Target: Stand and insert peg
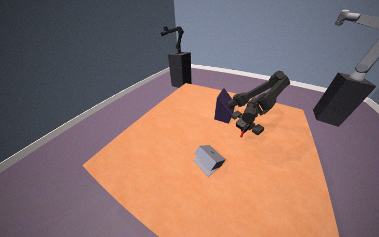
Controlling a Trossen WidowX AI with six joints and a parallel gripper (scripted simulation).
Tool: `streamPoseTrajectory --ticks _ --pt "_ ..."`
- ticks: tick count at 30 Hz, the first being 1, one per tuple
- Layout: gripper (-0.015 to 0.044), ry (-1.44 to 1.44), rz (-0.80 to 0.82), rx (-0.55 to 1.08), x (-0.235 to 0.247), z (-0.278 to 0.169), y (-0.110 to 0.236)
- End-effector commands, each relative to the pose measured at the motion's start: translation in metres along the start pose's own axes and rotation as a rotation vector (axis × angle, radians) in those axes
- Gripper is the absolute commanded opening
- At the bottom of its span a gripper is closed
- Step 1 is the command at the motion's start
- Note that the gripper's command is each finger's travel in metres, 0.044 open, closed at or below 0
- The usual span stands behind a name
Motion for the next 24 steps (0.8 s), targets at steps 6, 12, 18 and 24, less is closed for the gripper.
streamPoseTrajectory --ticks 6,12,18,24 --pt "0.0 0.004 0.005 -0.003 -0.001 0.001 0.02" --pt "0.0 0.028 -0.007 -0.04 -0.005 0.007 0.02" --pt "0.0 0.057 -0.023 -0.086 -0.01 0.015 0.021" --pt "0.0 0.085 -0.039 -0.132 -0.014 0.023 0.022"
Point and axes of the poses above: the point midway between the two fingers, 35 mm back from their tips, its own y axis back along the fingers, its own x axis across the jaws, z = x × y, the point moved 5 cm from there along y, back along the fingers, and after that the axes turned 15 degrees about y, right-handed, at the moved point
